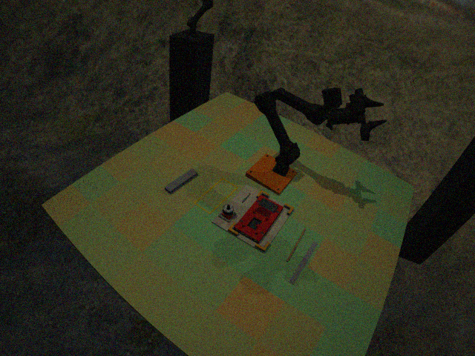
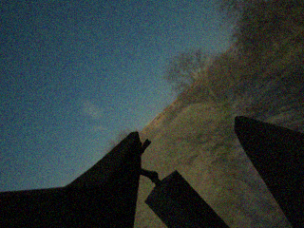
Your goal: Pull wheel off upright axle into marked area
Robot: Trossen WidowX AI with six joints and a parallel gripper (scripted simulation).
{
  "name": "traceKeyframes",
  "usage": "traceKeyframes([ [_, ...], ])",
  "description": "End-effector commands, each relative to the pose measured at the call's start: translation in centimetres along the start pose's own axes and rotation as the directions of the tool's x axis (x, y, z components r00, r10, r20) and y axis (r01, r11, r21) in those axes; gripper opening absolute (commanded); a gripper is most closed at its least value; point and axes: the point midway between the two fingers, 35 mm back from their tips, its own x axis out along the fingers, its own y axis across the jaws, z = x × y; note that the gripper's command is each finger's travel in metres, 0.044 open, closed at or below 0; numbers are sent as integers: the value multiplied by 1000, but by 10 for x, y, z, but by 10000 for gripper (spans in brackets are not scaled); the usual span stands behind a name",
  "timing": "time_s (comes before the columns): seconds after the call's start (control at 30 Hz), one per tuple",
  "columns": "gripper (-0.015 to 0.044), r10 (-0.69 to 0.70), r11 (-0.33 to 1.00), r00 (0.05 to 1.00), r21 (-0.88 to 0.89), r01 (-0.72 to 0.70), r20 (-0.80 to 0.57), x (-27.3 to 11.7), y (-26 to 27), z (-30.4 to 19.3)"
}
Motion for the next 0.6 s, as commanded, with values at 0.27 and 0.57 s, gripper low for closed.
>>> traceKeyframes([
  [0.27,300,-609,779,793,201,594,21,-21,-167,50],
  [0.57,300,-897,404,443,417,814,5,-104,-266,91],
])
